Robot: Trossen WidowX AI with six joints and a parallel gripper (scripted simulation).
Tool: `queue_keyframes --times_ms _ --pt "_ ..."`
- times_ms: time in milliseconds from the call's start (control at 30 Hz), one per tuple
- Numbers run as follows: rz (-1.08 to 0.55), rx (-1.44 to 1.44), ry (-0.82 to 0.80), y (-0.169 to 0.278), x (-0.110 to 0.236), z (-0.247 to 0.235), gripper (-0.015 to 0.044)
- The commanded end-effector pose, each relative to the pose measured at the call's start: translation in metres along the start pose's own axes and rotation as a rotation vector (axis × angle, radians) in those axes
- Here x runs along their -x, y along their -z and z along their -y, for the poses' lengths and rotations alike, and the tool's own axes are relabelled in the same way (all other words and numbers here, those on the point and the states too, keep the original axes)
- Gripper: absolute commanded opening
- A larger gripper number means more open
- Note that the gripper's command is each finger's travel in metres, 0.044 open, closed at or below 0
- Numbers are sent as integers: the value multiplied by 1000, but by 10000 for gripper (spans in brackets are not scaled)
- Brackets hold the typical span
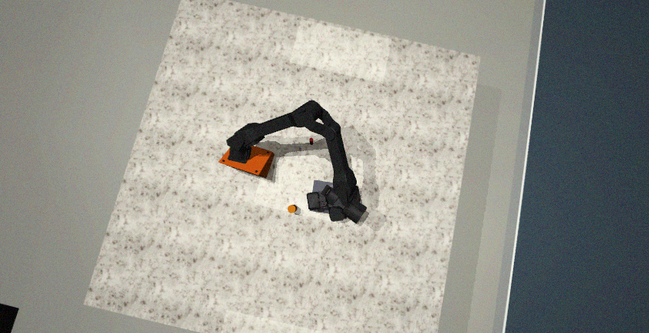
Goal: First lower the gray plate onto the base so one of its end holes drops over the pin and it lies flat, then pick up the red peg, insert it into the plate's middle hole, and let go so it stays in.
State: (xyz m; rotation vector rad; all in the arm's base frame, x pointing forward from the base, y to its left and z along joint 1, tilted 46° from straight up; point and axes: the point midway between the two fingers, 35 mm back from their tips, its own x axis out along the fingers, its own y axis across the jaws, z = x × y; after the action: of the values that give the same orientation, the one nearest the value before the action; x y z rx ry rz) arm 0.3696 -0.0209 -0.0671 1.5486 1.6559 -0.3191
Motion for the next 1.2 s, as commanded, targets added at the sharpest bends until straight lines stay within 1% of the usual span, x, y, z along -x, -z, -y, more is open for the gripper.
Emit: queue_keyframes --times_ms 0,100,667,800,867,900,1033,1100,1167 --pt "1 2 -2 0 1 0 0" --pt "1 2 -2 0 1 0 0" --pt "1 2 -2 0 1 0 440" --pt "1 2 -2 0 1 0 440" --pt "3 1 -1 -2 11 -2 440" --pt "5 0 -1 -4 24 -3 440" --pt "6 -5 1 -4 94 -2 440" --pt "3 -6 0 -2 115 0 440" --pt "2 -6 0 -4 119 0 440"
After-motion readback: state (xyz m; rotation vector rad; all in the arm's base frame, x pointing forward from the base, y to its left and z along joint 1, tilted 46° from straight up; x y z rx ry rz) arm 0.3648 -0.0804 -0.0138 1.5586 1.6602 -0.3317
